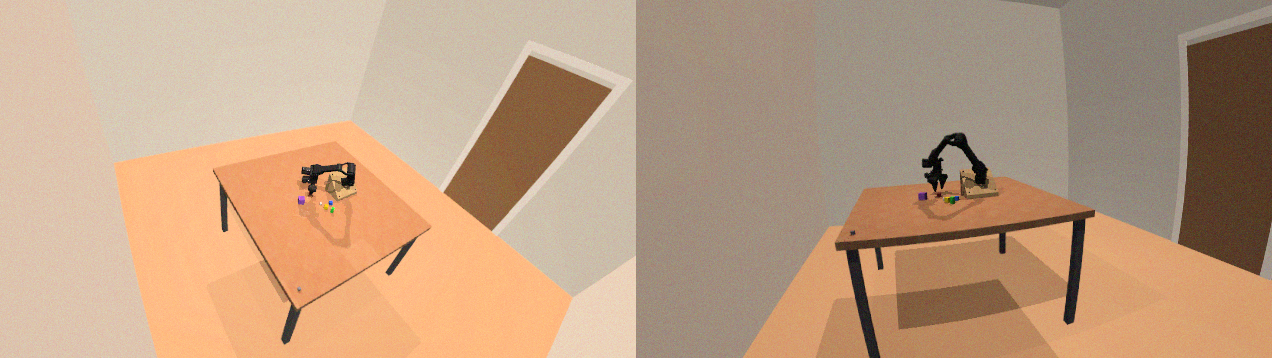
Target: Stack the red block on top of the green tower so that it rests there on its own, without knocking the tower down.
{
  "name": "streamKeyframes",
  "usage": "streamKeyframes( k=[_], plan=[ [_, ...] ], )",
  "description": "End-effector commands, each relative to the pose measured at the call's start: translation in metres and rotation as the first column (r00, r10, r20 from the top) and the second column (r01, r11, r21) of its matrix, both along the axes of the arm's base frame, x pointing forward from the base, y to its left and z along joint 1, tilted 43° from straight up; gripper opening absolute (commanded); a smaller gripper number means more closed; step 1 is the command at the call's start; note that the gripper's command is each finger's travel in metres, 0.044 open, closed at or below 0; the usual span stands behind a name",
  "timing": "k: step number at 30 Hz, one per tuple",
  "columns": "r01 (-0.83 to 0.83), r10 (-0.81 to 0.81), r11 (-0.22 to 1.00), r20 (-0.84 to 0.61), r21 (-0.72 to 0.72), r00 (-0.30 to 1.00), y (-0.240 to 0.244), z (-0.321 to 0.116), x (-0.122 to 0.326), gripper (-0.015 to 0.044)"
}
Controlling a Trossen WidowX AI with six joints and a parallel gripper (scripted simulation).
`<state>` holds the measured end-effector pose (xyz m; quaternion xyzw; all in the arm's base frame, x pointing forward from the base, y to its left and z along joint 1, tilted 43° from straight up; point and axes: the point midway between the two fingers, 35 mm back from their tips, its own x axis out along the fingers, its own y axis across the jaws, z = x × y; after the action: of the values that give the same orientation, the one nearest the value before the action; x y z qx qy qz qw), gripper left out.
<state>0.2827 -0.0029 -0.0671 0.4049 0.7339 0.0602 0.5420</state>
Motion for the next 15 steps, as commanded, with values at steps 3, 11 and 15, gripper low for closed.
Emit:
streamKeyframes(
  k=[3, 11, 15],
  plan=[
    [0.005, -0.005, 1.000, -0.005, 0.005, 1.000, 0.005, -0.005, -0.001, 0.0440],
    [0.005, -0.005, 1.000, -0.005, 0.005, 1.000, 0.013, -0.013, -0.002, 0.0440],
    [0.005, -0.005, 1.000, -0.005, 0.006, 1.000, 0.017, -0.018, -0.002, 0.0440]
  ],
)
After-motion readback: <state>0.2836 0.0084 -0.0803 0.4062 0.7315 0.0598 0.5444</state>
